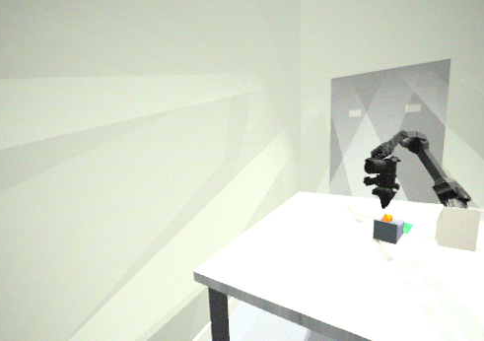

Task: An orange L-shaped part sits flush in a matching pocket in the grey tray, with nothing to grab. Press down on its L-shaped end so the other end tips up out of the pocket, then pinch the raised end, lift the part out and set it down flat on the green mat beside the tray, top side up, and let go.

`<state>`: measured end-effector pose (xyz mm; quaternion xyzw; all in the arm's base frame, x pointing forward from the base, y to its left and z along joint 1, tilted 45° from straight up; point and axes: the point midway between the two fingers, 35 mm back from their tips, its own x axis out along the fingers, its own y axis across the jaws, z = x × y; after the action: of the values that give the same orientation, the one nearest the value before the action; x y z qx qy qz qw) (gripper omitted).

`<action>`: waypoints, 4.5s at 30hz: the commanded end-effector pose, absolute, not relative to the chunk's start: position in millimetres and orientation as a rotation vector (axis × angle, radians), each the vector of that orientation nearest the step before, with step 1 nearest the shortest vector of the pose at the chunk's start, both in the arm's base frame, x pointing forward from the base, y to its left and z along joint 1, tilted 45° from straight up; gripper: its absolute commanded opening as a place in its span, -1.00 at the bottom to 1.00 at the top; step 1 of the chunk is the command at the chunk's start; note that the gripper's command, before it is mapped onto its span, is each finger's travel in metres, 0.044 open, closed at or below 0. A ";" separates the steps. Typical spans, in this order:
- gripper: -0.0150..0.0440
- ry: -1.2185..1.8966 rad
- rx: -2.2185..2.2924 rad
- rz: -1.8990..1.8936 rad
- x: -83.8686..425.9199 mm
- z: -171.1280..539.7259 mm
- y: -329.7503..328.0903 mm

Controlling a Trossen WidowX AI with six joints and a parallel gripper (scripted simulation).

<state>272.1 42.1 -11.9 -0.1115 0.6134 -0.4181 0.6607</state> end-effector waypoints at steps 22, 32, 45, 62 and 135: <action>0.12 1.387 -0.252 -0.944 272.6 -12.0 42.2; 0.12 1.387 -0.252 -0.944 272.6 -12.0 42.2; 0.12 1.387 -0.252 -0.944 272.6 -12.0 42.2; 0.12 1.402 -0.256 -0.963 259.5 -66.2 -13.3; 0.12 1.387 -0.252 -0.944 272.6 -12.0 42.2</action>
<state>271.8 41.5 -12.2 -0.1118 0.6139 -0.4187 0.6598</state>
